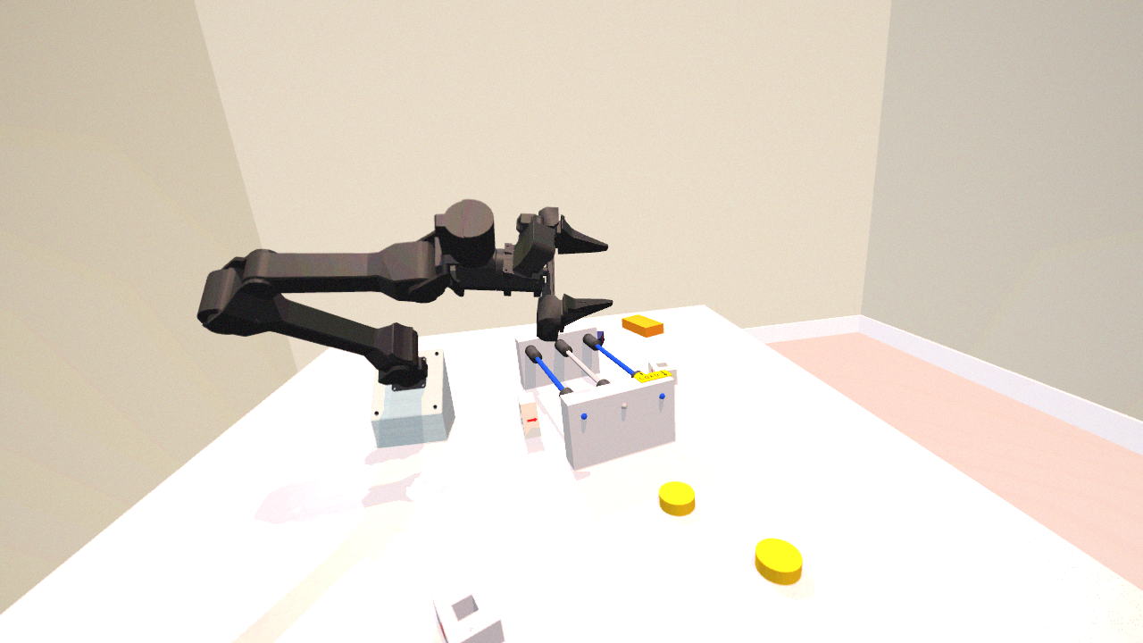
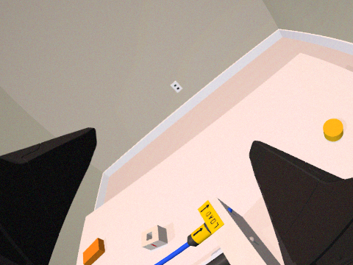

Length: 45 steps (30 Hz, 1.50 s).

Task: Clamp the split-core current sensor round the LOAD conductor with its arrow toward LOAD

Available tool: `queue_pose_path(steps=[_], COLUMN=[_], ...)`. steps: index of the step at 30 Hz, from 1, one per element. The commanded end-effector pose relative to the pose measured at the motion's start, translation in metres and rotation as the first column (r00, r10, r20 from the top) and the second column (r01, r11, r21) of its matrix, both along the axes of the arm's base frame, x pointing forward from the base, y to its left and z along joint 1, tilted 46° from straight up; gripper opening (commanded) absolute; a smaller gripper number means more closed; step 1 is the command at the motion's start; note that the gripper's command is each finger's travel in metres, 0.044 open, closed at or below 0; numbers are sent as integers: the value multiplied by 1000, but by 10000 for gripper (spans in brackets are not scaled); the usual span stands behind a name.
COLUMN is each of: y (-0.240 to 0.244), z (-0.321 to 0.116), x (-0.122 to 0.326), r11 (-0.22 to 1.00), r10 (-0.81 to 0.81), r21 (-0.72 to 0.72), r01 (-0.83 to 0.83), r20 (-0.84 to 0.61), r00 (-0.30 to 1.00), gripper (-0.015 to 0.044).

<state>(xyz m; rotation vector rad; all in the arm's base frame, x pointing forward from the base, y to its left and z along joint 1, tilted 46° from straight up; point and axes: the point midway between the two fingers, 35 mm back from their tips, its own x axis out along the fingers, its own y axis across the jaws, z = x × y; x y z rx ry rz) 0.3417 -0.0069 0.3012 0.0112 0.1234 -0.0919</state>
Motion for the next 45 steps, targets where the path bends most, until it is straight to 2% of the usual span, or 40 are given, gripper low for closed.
queue_pose_path(steps=[1,5,9,13,17,38,45], y=[-3,-7,-8,-8,-4,-3,-1], z=[-32,-68,-100,-124,-138,-140,-202], x=[24,44,55,62,67,66,-20], r11=[996,974,925,841,740,735,756], r10=[-87,-225,-376,-529,-647,-652,-623], r21=[-19,-108,-264,-460,-626,-635,-654], r01=[85,199,273,285,246,238,26], r20=[-189,-394,-533,-586,-565,-566,-706], r00=[978,891,758,614,512,504,337], gripper=[440,440,440,440,440,440,440])
